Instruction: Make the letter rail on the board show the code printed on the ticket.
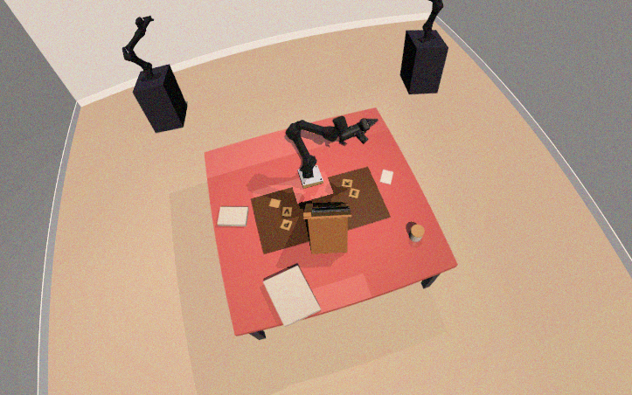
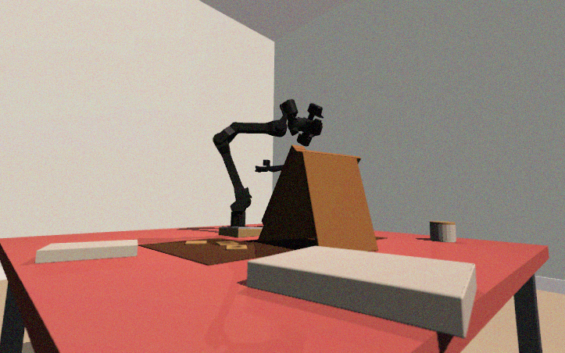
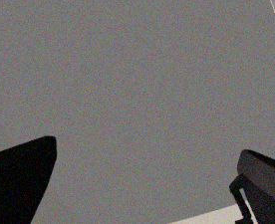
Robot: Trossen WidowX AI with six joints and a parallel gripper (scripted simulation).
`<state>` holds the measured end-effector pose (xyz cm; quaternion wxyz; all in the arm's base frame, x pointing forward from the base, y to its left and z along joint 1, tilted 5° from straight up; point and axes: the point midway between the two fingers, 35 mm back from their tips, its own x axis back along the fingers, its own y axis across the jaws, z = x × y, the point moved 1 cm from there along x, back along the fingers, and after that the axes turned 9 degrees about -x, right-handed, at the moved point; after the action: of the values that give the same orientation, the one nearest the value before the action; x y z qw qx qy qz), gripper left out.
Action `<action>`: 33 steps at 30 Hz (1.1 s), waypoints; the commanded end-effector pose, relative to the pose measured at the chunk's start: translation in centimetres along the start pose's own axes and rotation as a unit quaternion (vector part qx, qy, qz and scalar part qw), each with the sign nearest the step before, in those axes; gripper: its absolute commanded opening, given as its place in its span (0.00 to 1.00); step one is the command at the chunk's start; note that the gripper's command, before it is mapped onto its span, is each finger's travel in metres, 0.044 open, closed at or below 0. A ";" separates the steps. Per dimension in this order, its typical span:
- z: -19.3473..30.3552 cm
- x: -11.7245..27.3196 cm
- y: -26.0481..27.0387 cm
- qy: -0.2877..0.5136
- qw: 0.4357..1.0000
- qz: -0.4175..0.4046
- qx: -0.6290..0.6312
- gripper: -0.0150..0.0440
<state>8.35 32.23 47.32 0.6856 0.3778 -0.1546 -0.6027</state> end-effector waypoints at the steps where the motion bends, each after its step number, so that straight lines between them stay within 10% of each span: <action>1: -0.2 0.1 0.0 -0.005 1.000 -0.002 0.003 0.98; 14: -14.5 10.5 -3.6 -0.414 0.885 0.001 0.214 1.00; 23: -20.3 22.8 -9.4 -0.636 0.662 0.219 0.332 1.00; 29: -20.8 31.2 -13.6 -0.685 0.472 0.422 0.362 1.00; 33: -20.7 32.4 -14.2 -0.684 0.440 0.455 0.362 1.00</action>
<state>19.82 10.66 16.66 0.3384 -0.0422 -0.9131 -0.2234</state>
